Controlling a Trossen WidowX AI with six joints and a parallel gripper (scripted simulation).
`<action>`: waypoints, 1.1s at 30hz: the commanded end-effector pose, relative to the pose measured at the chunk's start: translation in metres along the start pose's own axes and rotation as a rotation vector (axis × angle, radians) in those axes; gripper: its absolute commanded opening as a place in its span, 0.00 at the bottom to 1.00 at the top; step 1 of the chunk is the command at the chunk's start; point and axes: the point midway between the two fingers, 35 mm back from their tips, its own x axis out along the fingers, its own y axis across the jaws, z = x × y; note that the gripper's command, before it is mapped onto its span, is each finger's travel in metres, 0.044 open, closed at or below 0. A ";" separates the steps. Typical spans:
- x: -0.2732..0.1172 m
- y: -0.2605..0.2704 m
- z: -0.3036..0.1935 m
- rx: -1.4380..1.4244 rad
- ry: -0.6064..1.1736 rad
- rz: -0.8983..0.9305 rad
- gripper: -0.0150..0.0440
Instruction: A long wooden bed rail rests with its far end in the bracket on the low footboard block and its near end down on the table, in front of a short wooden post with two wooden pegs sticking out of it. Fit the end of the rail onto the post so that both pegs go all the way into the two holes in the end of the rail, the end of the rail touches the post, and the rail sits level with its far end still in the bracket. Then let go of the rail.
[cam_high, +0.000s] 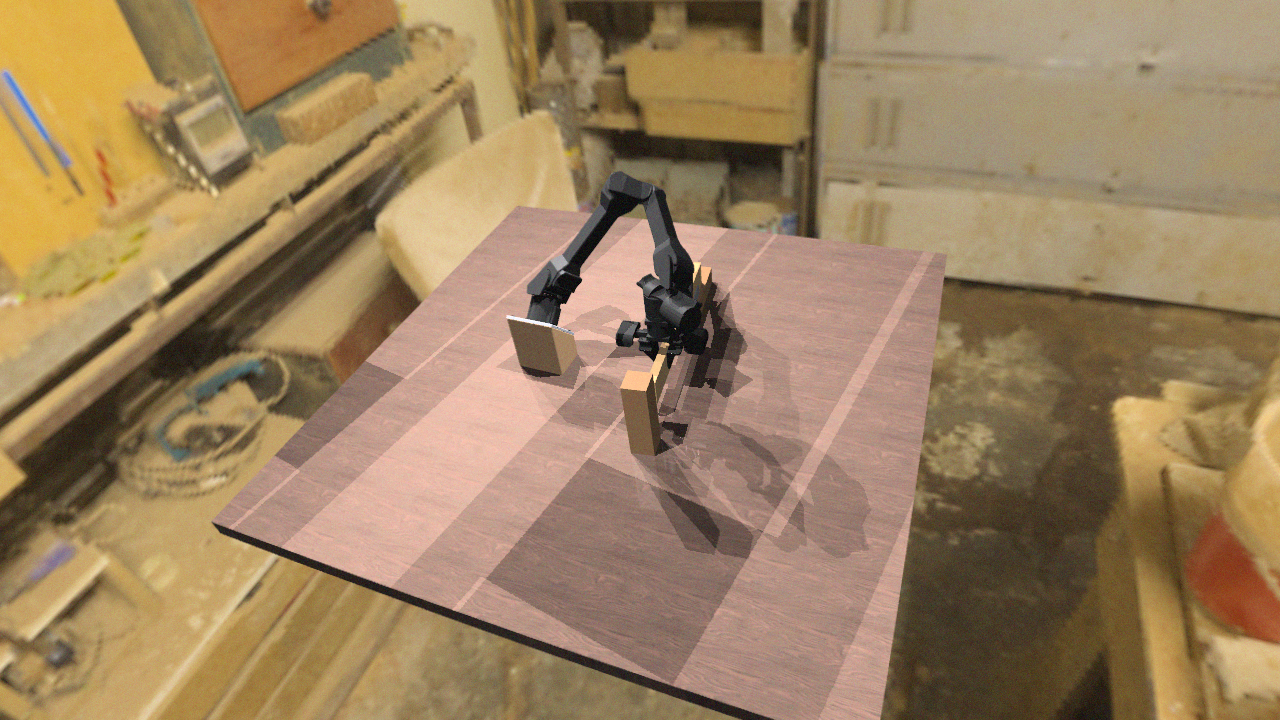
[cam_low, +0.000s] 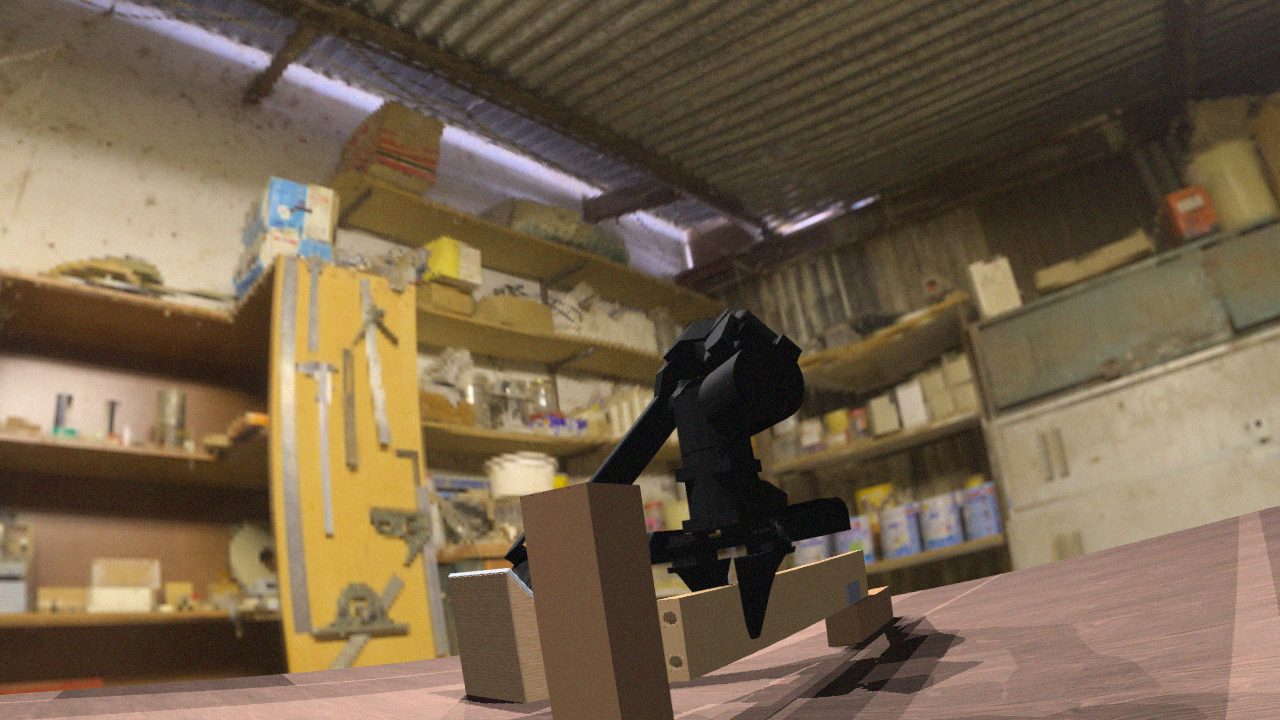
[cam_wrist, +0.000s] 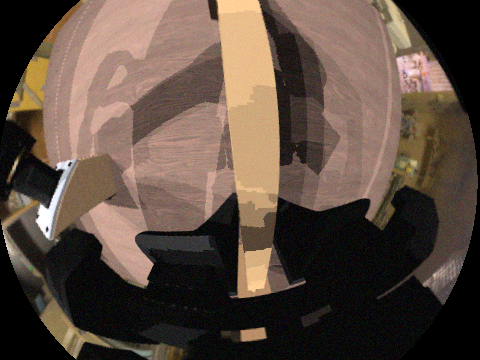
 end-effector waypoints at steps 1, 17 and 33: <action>-0.003 -0.002 -0.003 -0.002 0.006 -0.007 0.25; -0.004 -0.002 -0.008 -0.002 0.007 -0.007 0.25; -0.002 -0.002 -0.013 -0.003 0.007 -0.007 0.25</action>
